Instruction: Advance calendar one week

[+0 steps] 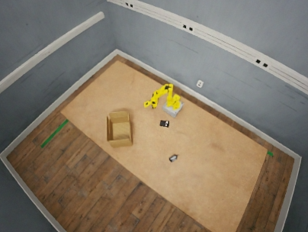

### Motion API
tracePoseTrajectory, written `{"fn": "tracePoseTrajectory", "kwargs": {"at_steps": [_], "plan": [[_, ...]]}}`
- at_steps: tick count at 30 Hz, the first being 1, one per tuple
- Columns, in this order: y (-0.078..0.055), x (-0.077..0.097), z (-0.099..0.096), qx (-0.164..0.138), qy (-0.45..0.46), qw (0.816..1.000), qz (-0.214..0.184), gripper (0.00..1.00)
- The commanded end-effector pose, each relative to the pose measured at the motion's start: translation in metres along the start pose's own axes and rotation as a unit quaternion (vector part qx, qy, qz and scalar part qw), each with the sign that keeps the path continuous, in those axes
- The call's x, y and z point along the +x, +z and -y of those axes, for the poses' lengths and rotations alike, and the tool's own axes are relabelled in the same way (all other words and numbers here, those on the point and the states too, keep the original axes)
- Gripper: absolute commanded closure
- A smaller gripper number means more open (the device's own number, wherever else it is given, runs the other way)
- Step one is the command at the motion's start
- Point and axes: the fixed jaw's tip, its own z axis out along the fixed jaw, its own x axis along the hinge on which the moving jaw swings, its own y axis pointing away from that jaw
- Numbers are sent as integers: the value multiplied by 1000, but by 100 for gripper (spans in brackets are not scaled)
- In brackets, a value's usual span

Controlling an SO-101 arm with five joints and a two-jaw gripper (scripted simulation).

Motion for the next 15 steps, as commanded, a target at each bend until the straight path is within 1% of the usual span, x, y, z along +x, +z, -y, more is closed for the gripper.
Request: {"fn": "tracePoseTrajectory", "kwargs": {"at_steps": [1,5,10,12,15], "plan": [[0,4,0,-4,3,1000,-10,64],[-9,2,1,-4,3,1000,-10,64],[-26,1,1,-4,3,1000,-10,64],[-26,1,1,-4,3,1000,-10,64],[-37,1,1,-4,3,1000,-10,64]]}}
